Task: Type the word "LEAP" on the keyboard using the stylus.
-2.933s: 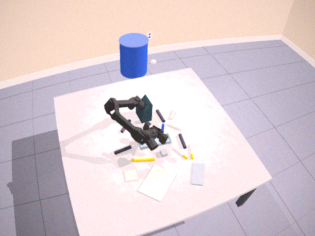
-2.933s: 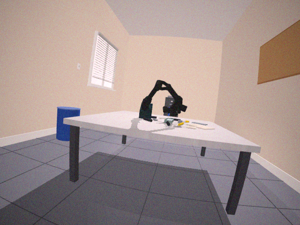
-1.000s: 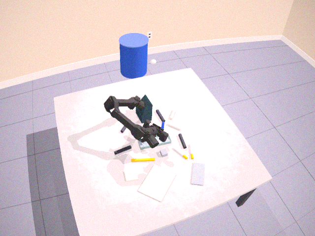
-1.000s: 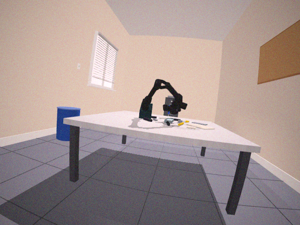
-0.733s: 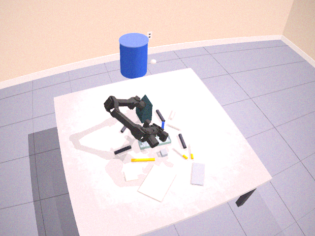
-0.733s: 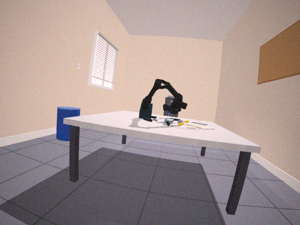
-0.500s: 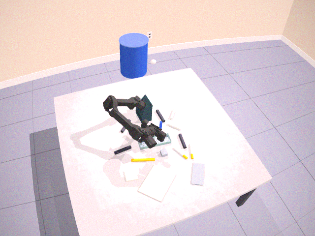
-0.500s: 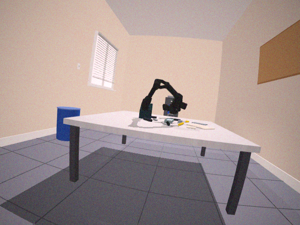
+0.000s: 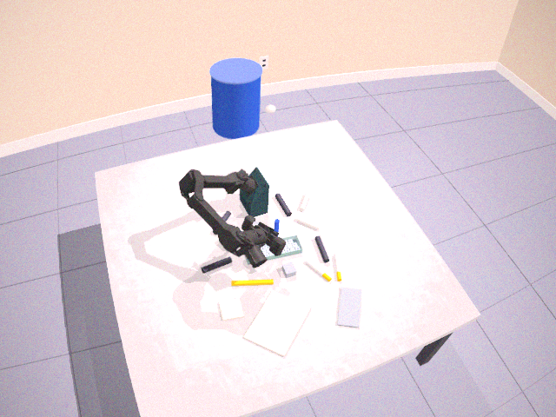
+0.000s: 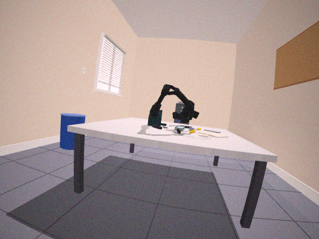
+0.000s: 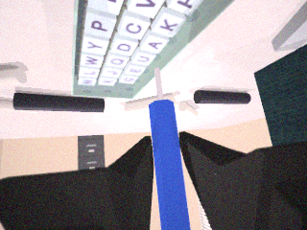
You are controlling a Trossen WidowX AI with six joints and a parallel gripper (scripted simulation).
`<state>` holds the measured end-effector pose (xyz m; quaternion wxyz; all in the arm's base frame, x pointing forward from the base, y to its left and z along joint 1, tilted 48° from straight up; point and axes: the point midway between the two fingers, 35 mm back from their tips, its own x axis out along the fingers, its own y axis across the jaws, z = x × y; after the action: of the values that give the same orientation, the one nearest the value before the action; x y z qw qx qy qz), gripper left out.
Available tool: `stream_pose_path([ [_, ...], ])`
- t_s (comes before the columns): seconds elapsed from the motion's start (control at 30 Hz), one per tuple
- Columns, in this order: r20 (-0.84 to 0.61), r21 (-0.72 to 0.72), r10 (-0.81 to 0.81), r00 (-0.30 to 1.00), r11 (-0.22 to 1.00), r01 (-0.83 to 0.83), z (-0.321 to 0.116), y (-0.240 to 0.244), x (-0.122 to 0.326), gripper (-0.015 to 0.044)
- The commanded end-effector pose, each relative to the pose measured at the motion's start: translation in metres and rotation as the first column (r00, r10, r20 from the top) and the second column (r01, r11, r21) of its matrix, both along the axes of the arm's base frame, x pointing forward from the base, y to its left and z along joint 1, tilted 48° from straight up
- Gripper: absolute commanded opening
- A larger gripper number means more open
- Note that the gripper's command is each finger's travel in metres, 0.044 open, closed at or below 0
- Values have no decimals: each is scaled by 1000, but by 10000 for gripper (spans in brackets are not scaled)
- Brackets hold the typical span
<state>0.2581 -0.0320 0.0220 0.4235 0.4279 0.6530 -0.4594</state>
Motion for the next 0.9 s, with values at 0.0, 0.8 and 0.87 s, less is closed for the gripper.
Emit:
stream_pose_path([
  [0.0,-5,-2,6,1000,1000,-6,-3,-2,-2,0],
  [0.8,-5,-2,6,1000,1000,-6,-10,-10,-2,81],
  [0.87,-5,-3,6,1000,1000,-6,-11,-11,-2,81],
])
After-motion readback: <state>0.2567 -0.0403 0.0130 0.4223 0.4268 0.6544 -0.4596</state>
